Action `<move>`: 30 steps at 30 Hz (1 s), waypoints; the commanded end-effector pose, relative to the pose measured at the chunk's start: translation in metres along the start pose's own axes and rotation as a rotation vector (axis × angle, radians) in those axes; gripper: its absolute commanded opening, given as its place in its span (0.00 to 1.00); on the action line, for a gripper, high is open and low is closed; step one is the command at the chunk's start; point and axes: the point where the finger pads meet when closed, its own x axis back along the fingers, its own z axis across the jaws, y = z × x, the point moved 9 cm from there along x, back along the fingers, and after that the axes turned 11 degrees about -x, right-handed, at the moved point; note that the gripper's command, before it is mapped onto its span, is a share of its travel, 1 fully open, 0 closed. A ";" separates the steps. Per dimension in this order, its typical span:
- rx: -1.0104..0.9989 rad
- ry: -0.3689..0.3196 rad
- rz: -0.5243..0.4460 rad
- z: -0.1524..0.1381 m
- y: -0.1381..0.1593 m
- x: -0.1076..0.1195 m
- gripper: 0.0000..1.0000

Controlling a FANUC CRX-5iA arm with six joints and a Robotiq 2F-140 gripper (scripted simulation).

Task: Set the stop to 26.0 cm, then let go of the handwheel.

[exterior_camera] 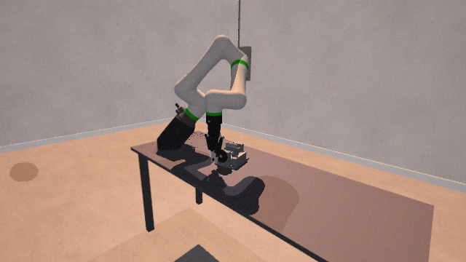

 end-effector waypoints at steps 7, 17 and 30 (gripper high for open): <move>0.000 0.000 0.000 0.002 -0.001 0.007 0.04; 0.000 0.000 0.000 0.003 -0.001 0.013 0.04; 0.000 0.000 0.000 0.002 -0.001 0.020 0.04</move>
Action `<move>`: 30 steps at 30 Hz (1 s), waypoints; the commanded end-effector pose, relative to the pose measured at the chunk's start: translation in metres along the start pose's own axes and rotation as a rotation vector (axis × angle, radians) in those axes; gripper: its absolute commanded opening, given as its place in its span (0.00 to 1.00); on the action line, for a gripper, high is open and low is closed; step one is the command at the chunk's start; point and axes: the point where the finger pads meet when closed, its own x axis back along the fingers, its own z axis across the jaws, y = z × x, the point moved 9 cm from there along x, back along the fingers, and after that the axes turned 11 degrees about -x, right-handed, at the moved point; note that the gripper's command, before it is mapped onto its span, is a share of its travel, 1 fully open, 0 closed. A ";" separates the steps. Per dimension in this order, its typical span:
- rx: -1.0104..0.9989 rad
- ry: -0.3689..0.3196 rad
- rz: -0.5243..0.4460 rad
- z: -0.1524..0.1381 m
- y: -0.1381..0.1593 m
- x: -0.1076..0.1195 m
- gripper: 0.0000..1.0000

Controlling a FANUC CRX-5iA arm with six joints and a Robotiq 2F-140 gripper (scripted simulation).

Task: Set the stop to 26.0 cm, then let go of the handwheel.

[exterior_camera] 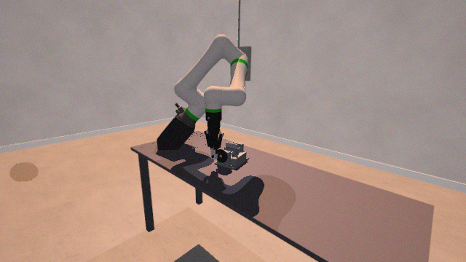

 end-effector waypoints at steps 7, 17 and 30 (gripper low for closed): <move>0.000 0.000 0.000 -0.001 0.000 0.003 0.04; 0.000 0.000 0.000 -0.002 0.000 0.005 0.04; 0.000 0.000 0.000 -0.002 0.000 0.007 0.04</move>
